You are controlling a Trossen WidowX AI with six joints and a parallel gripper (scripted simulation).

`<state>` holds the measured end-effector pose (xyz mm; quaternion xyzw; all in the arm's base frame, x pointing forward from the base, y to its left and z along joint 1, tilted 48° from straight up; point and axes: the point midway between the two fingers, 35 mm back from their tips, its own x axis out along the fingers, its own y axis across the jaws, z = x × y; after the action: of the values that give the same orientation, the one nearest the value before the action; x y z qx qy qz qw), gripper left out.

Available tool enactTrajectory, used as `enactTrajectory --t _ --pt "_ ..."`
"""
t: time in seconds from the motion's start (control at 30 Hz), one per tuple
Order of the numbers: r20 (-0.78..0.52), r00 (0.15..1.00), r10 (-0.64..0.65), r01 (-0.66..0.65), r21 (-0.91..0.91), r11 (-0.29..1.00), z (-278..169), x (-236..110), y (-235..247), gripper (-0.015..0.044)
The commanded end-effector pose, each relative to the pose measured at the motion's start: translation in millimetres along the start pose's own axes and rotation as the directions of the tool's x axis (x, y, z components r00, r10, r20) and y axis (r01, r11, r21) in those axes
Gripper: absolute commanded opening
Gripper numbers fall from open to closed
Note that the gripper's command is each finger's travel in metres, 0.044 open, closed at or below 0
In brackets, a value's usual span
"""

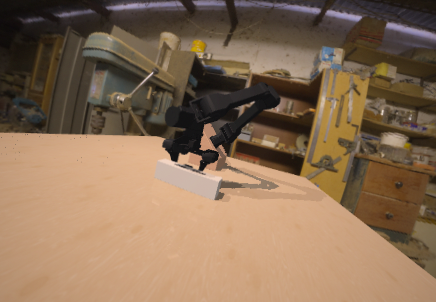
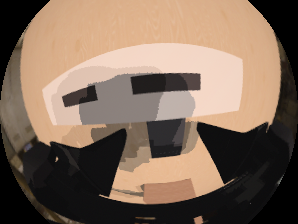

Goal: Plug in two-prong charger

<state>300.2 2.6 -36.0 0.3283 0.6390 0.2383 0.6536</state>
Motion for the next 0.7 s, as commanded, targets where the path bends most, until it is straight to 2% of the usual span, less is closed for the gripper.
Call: enactTrajectory --t 0.0,0.67 --pt "0.002 1.0 0.002 -0.002 -0.007 1.0 -1.9 0.4 0.2 0.044" --pt "0.004 1.0 0.002 -0.002 -0.008 1.0 -15.9 1.2 -0.5 0.044"
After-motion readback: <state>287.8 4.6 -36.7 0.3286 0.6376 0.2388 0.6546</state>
